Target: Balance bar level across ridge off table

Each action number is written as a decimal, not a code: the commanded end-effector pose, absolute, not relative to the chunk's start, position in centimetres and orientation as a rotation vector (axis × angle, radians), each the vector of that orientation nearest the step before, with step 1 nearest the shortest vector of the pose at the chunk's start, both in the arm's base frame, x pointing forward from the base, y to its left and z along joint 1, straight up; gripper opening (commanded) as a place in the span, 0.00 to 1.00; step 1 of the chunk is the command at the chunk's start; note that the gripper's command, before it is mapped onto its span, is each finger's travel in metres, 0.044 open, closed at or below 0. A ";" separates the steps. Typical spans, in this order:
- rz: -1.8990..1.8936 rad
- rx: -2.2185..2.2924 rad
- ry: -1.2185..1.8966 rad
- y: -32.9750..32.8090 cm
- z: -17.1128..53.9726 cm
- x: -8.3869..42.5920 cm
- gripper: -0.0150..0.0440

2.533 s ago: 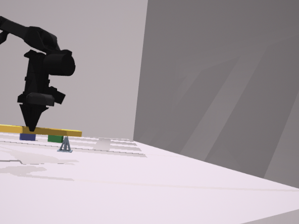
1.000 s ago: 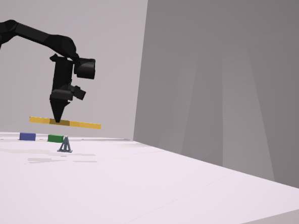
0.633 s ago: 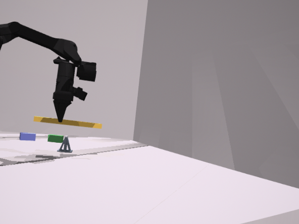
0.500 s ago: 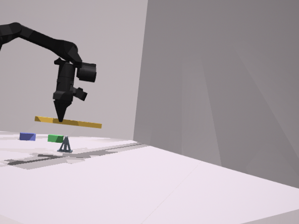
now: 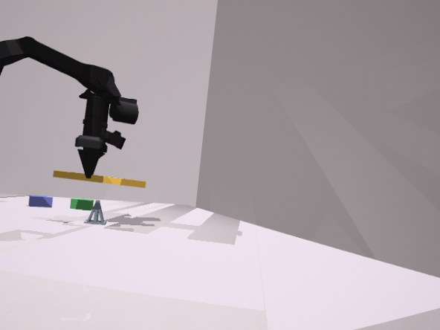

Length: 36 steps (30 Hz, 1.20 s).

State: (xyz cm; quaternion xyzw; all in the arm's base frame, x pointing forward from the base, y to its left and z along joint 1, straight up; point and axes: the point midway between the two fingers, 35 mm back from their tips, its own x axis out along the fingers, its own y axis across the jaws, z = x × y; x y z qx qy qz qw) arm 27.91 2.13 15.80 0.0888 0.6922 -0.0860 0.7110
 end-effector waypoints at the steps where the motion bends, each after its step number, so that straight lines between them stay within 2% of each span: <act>1: -0.206 0.217 1.533 3.4 15.9 28.1 0.25; 36: -0.212 0.225 1.532 4.2 11.5 28.2 0.25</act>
